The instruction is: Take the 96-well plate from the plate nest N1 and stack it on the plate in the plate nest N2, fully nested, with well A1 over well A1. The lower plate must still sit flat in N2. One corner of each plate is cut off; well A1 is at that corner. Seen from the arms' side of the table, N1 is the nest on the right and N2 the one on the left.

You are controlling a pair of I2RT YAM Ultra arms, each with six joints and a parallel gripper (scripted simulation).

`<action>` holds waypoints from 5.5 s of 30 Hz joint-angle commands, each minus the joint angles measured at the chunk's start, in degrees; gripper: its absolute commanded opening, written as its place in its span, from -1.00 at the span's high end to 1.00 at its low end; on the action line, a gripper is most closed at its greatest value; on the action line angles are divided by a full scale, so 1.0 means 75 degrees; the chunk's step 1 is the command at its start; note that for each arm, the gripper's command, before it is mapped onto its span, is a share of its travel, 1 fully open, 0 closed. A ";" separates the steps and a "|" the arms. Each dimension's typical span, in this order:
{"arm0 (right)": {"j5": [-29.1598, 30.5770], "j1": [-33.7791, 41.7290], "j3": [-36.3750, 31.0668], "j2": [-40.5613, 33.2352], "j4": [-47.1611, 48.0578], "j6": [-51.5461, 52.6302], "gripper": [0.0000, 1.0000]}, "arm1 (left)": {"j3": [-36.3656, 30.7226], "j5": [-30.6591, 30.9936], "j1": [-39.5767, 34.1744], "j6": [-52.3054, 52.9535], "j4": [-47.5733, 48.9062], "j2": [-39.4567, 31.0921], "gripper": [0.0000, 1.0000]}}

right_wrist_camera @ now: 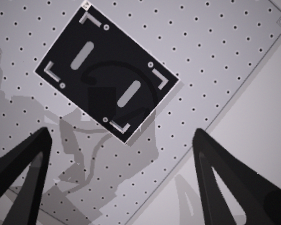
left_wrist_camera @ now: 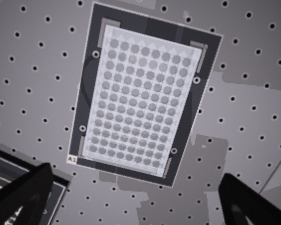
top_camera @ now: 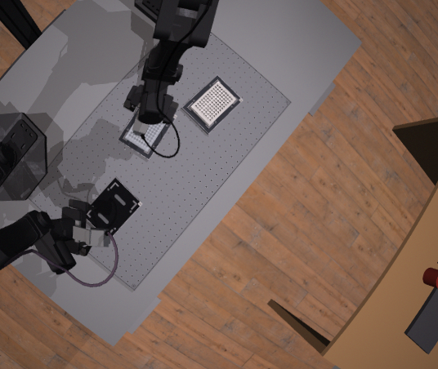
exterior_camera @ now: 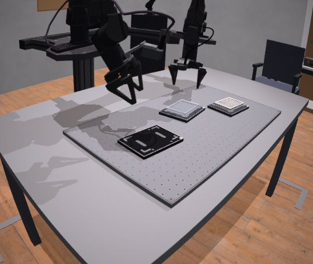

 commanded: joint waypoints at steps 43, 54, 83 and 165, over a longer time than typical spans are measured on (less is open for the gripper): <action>-0.4718 -0.0630 0.2168 -0.2281 -1.0992 -0.9842 -1.00 | 0.3567 -0.0286 -0.0142 0.1025 -0.3975 0.1564 -1.00; -0.4712 -0.0639 0.2190 -0.2263 -1.1061 -0.9910 -1.00 | 0.3747 -0.0280 -0.0138 0.0980 -0.3639 0.2040 -1.00; -0.4711 -0.0604 0.2112 -0.2189 -1.1072 -0.9916 -1.00 | 0.4117 -0.0280 -0.0013 0.1114 -0.3101 0.2942 -1.00; -0.4711 -0.0604 0.2112 -0.2189 -1.1072 -0.9916 -1.00 | 0.3977 -0.0250 0.0046 0.1168 -0.3330 0.2565 -1.00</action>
